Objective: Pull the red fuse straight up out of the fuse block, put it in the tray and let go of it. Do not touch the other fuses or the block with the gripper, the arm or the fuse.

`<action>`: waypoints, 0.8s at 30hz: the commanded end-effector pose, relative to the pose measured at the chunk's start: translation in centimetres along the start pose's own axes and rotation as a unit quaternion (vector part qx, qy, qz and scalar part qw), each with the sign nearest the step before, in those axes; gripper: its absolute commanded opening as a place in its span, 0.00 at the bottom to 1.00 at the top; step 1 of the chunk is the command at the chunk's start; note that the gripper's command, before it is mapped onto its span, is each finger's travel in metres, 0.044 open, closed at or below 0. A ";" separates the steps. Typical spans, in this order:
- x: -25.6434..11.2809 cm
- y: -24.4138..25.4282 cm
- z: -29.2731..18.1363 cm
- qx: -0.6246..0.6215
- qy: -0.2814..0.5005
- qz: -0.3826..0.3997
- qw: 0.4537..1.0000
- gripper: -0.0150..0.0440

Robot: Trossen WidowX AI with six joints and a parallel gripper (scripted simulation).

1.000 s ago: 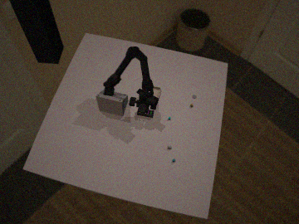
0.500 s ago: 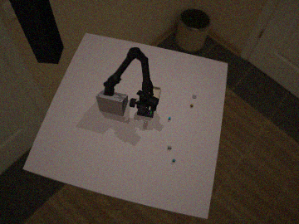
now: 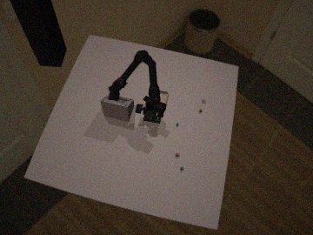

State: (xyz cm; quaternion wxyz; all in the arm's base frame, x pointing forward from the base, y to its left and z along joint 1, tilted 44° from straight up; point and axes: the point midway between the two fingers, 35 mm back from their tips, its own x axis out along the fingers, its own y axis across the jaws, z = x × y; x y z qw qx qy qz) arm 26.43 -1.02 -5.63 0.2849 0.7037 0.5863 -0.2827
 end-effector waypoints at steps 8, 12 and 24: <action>0.2 0.0 0.0 0.005 0.003 0.000 1.000 0.38; 0.4 0.0 0.0 0.005 0.003 0.000 1.000 0.38; 1.2 -0.1 0.0 0.005 0.003 0.000 1.000 0.38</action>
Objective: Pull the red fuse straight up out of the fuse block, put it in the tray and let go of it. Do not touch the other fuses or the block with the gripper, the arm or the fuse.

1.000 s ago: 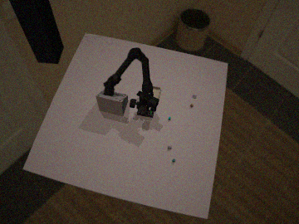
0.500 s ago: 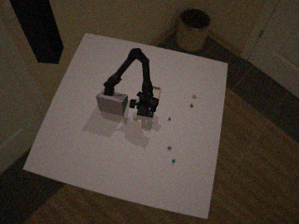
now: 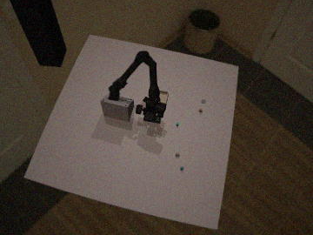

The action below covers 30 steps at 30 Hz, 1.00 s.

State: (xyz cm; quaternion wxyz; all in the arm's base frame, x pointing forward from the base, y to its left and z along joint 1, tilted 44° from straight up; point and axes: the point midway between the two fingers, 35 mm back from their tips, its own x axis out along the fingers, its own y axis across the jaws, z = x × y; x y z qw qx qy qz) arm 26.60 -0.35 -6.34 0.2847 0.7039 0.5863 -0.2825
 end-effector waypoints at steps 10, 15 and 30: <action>0.1 0.0 0.0 0.000 0.000 -0.001 1.000 0.29; 0.1 0.0 0.0 0.000 0.000 -0.001 1.000 0.25; -0.6 0.0 0.0 0.001 0.000 -0.001 1.000 0.25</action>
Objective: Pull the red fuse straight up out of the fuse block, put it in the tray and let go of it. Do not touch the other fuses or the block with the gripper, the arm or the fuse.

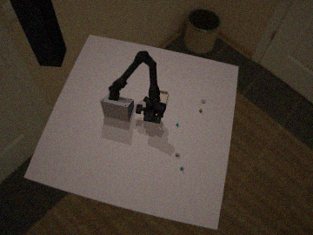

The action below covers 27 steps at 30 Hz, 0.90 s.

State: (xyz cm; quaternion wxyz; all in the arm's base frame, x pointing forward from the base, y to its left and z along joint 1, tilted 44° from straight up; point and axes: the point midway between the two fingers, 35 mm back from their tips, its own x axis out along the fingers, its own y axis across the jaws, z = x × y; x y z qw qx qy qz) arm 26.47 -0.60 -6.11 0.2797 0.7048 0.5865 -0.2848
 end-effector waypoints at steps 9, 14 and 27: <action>-0.7 0.1 0.0 -0.003 -0.001 0.001 1.000 0.25; -0.9 0.1 0.0 -0.003 -0.001 0.001 1.000 0.25; -1.5 0.1 0.0 -0.002 -0.001 0.001 1.000 0.25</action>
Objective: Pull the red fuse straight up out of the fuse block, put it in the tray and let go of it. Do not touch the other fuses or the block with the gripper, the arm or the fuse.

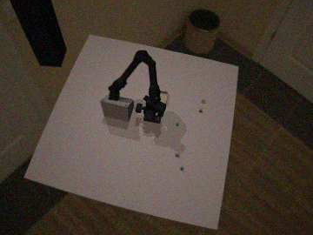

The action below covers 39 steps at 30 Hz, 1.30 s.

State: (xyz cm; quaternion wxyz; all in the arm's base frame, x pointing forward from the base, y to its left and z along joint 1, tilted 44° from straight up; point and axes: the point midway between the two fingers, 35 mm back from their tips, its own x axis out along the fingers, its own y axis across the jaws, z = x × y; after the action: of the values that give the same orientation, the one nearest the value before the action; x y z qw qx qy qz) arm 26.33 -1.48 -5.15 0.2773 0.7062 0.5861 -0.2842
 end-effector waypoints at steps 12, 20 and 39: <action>-0.8 0.0 0.0 -0.004 -0.003 0.001 1.000 0.25; -1.2 0.0 0.0 -0.003 -0.002 0.001 1.000 0.25; -2.2 0.0 0.0 -0.002 -0.002 0.001 1.000 0.25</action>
State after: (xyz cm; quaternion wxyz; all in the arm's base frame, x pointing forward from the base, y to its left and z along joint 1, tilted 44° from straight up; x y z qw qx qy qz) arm 26.00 -2.74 -3.72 0.2752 0.7073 0.5858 -0.2843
